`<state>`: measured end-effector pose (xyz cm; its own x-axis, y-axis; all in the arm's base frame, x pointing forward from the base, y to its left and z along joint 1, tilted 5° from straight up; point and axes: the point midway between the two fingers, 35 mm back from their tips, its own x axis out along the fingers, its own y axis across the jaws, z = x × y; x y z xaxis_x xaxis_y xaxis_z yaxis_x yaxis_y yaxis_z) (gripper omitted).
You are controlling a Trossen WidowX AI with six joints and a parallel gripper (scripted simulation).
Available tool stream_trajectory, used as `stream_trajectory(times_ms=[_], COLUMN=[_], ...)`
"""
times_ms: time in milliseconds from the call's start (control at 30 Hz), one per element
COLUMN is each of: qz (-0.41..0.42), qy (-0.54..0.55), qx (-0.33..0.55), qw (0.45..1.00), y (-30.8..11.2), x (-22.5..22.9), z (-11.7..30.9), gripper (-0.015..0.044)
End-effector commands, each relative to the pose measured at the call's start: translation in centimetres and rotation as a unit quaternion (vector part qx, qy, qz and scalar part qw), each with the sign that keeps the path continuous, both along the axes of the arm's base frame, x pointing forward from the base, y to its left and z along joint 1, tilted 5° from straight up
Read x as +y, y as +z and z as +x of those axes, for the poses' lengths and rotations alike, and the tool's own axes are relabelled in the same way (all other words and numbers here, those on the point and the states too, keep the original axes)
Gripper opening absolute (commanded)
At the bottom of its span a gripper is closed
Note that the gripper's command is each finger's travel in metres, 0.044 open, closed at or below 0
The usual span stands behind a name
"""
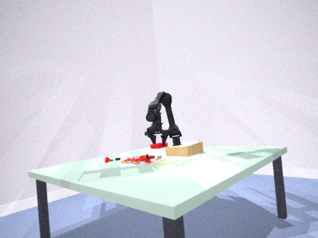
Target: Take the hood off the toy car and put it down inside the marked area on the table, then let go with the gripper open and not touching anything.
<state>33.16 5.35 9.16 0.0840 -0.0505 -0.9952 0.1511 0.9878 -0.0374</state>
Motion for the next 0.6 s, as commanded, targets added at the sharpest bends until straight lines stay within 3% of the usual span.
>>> stream_trajectory(times_ms=[0, 567], qz=[-0.004, -0.004], qy=[-0.002, -0.002], qx=[0.004, 0.004], qw=[1.000, 1.000], y=[-0.2, -0.8], x=[1.1, 2.6], z=[-0.6, -1.1], gripper=[0.0000, 0.0000])
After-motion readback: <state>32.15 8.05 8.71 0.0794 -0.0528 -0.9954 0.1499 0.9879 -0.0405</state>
